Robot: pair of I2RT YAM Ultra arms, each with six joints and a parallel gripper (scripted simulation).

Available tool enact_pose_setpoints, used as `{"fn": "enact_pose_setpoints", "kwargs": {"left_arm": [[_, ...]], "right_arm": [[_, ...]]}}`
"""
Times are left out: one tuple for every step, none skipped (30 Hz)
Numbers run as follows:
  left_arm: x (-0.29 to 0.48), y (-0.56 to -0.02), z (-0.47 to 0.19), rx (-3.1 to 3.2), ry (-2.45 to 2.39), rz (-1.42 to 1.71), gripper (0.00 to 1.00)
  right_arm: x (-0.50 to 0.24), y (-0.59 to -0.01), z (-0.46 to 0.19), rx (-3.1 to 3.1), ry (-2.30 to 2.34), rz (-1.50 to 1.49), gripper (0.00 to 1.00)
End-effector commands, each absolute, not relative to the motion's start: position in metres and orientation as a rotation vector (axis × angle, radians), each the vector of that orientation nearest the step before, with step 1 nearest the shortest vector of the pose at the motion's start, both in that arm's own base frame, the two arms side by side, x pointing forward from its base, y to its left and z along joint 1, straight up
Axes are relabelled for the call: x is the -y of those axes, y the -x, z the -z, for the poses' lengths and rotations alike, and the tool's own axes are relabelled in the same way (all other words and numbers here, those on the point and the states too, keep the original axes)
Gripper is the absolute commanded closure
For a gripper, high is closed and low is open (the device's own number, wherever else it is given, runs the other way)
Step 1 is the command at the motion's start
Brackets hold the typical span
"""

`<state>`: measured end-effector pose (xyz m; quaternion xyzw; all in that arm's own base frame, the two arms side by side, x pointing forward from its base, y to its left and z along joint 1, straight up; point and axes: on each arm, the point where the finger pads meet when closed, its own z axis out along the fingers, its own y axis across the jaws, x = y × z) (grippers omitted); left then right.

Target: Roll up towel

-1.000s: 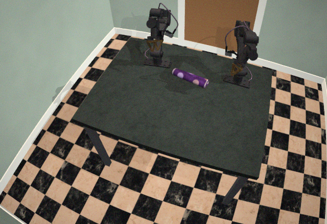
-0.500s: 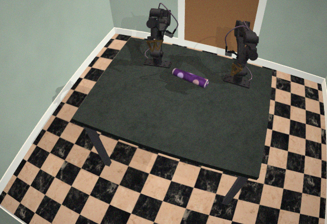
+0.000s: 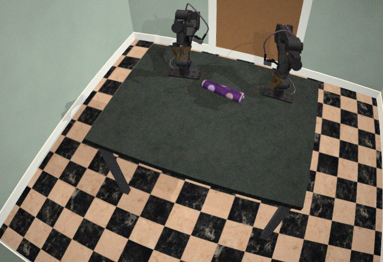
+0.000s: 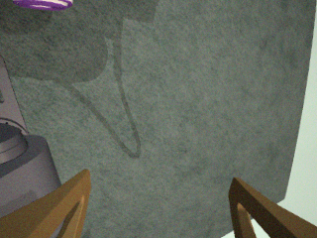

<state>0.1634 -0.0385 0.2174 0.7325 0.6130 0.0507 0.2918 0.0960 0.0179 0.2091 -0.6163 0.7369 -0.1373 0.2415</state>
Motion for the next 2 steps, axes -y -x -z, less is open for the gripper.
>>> {"fn": "enact_pose_setpoints", "kwargs": {"left_arm": [[0.0411, -0.1596, -0.2200, -1.623, -1.937, -0.131, 0.15], [0.0411, -0.1596, -0.2200, -1.623, -1.937, -0.131, 0.15]], "right_arm": [[-0.0176, -0.0920, -0.2200, -1.917, 1.668, 0.256, 0.15], [-0.0176, -0.0920, -0.2200, -1.917, 1.668, 0.256, 0.15]]}}
